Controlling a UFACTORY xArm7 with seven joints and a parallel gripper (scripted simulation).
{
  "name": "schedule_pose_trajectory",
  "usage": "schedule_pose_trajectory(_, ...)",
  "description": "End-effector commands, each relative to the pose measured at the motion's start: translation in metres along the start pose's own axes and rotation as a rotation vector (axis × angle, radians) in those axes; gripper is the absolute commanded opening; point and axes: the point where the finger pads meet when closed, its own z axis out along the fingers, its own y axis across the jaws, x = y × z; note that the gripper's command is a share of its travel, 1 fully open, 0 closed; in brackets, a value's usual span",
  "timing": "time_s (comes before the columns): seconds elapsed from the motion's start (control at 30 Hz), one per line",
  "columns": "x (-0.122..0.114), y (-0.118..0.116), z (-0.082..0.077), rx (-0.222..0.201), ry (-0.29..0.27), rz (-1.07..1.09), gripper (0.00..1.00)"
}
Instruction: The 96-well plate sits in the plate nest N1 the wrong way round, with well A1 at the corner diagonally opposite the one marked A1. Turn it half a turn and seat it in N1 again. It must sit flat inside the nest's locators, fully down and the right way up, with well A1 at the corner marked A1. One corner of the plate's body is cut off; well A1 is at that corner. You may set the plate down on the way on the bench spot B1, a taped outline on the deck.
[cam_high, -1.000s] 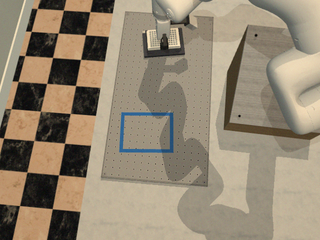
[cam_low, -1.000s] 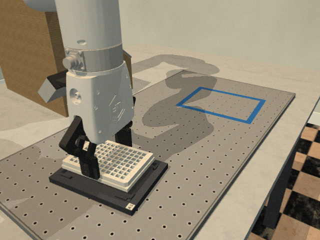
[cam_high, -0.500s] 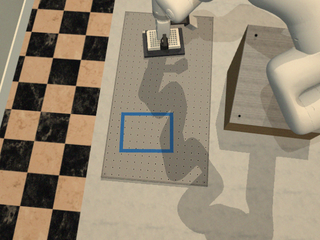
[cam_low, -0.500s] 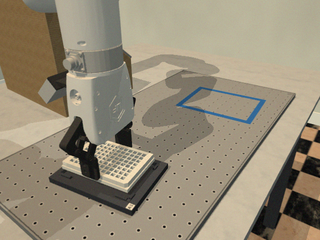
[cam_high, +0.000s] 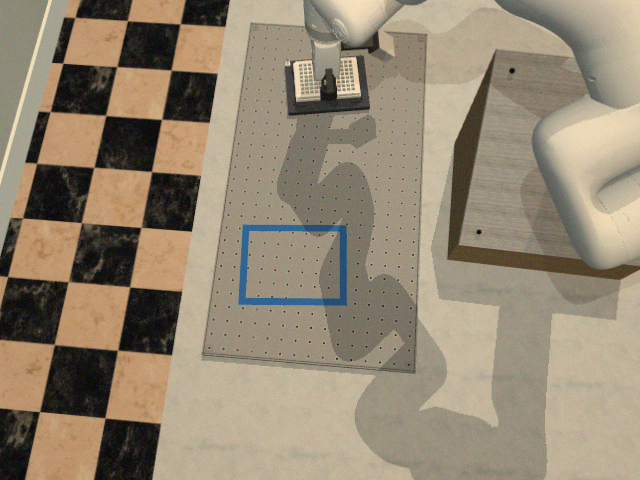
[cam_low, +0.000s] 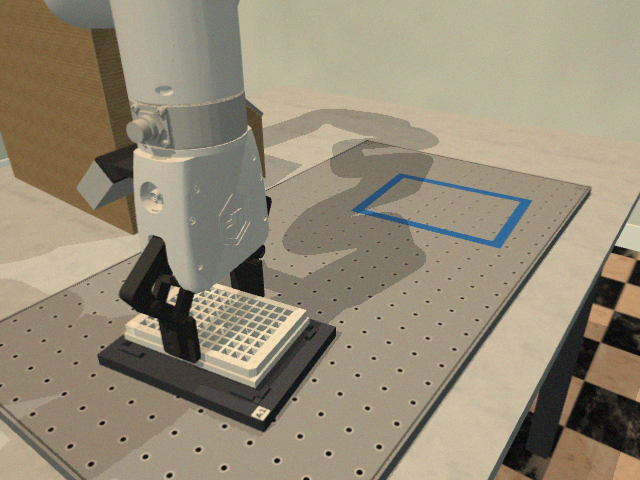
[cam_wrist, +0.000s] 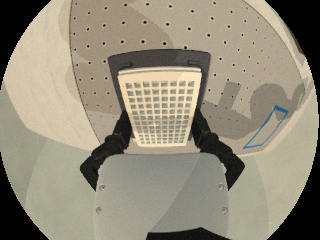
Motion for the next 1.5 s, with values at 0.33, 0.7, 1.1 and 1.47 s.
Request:
schedule_pose_trajectory(0.33,-0.0013,-0.0017,0.0,0.004,-0.003,0.0,0.0)
schedule_pose_trajectory(0.7,-0.0013,-0.0017,0.0019,0.004,-0.003,0.0,0.0)
schedule_pose_trajectory(1.1,-0.0013,-0.0017,0.0035,0.004,-0.003,0.0,0.0)
schedule_pose_trajectory(1.47,-0.0013,-0.0017,0.005,0.004,-0.003,0.0,0.0)
